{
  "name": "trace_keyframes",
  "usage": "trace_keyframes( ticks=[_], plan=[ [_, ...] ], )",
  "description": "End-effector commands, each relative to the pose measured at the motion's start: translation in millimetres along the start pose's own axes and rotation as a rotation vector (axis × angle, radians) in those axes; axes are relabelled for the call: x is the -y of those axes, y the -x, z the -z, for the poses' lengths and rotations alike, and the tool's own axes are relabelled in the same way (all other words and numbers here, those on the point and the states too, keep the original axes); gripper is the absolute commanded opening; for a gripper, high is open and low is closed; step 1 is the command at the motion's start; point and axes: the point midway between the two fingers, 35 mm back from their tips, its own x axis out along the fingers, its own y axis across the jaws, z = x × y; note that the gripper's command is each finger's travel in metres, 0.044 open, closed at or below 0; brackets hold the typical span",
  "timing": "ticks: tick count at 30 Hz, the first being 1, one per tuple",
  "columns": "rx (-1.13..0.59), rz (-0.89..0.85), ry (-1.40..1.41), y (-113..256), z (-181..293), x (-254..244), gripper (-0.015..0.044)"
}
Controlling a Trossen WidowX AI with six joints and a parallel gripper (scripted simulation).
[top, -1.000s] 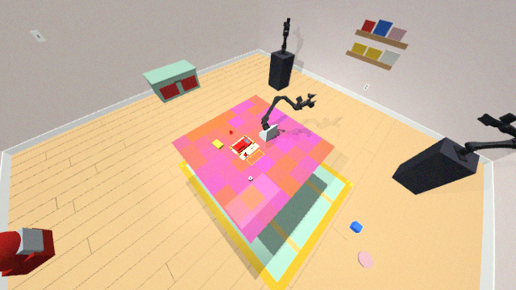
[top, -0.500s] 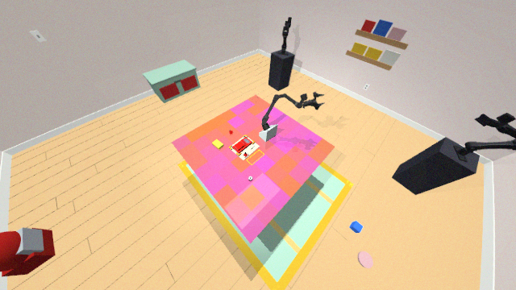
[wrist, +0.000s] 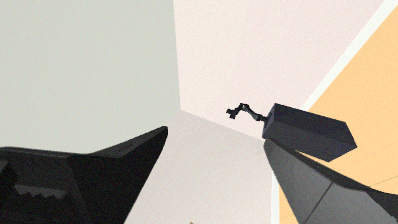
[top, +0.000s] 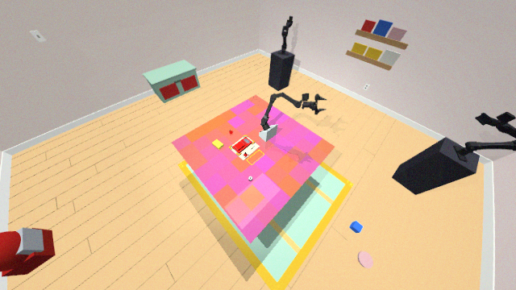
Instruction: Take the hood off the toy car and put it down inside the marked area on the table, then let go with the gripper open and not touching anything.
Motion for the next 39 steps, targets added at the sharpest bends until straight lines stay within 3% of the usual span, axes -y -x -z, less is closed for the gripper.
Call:
trace_keyframes(
  ticks=[1,18,30,39],
  plan=[
    [0.081,0.041,0.042,1,-37,-2,0.044],
    [0.493,0.285,0.202,39,-249,-9,0.044],
    [0.712,0.544,0.261,116,-380,4,0.044],
    [0.792,0.721,0.247,182,-447,20,0.044]
  ],
)
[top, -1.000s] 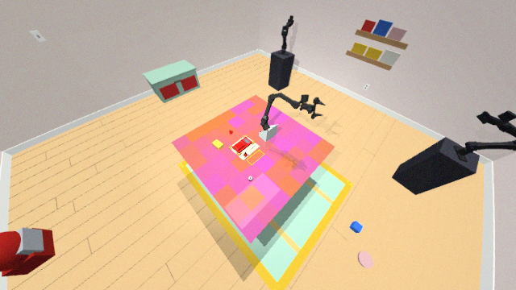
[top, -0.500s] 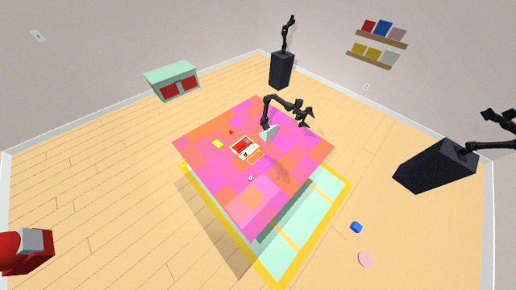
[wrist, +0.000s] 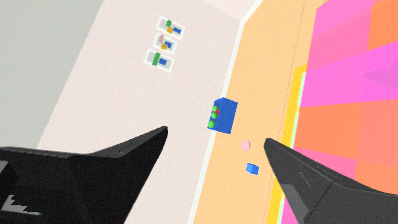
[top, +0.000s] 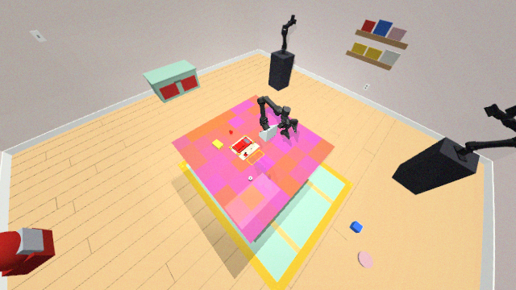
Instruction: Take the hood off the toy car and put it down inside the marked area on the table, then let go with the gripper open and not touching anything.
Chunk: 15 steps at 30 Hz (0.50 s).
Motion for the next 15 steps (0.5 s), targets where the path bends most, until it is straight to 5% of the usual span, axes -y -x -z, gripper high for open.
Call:
trace_keyframes(
  ticks=[1,15],
  plan=[
    [0.023,0.077,0.018,-4,-29,25,0.044],
    [0.087,0.427,0.046,-2,-142,141,0.044]
  ],
)
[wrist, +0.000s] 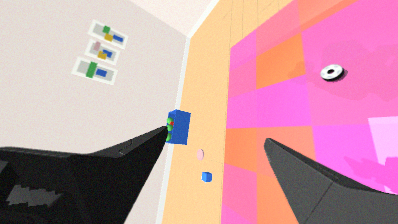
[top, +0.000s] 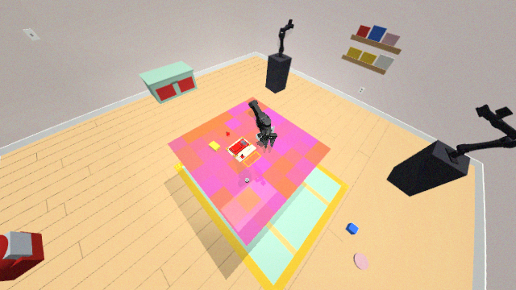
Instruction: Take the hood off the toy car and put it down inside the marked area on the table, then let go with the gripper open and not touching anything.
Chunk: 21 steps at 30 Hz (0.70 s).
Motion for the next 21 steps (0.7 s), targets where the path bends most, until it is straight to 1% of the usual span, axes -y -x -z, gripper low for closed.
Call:
trace_keyframes(
  ticks=[1,11,21],
  plan=[
    [0.008,0.109,0.032,-6,-27,37,0.044],
    [-0.038,0.401,0.125,-10,-88,141,0.044],
    [-0.195,0.684,0.221,14,-130,256,0.044]
  ],
)
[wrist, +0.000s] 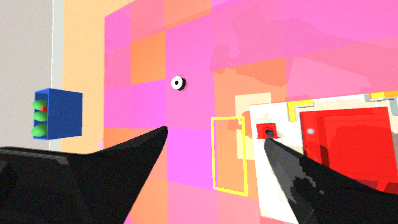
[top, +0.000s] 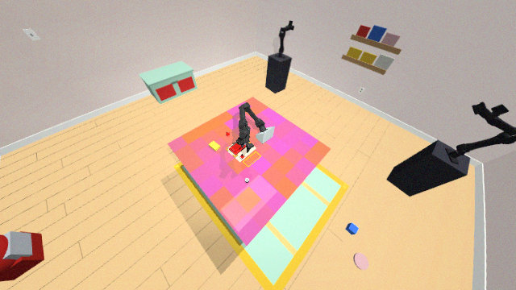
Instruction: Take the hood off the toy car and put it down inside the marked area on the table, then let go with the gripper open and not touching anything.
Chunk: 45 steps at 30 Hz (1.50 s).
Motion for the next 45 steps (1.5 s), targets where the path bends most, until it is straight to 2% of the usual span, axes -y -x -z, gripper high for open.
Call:
trace_keyframes(
  ticks=[1,14,45],
  plan=[
    [-0.067,0.099,0.052,-11,-6,48,0.044],
    [-0.376,0.323,0.233,-31,8,191,0.044],
    [-0.385,0.326,0.238,-45,12,202,0.044]
  ],
)
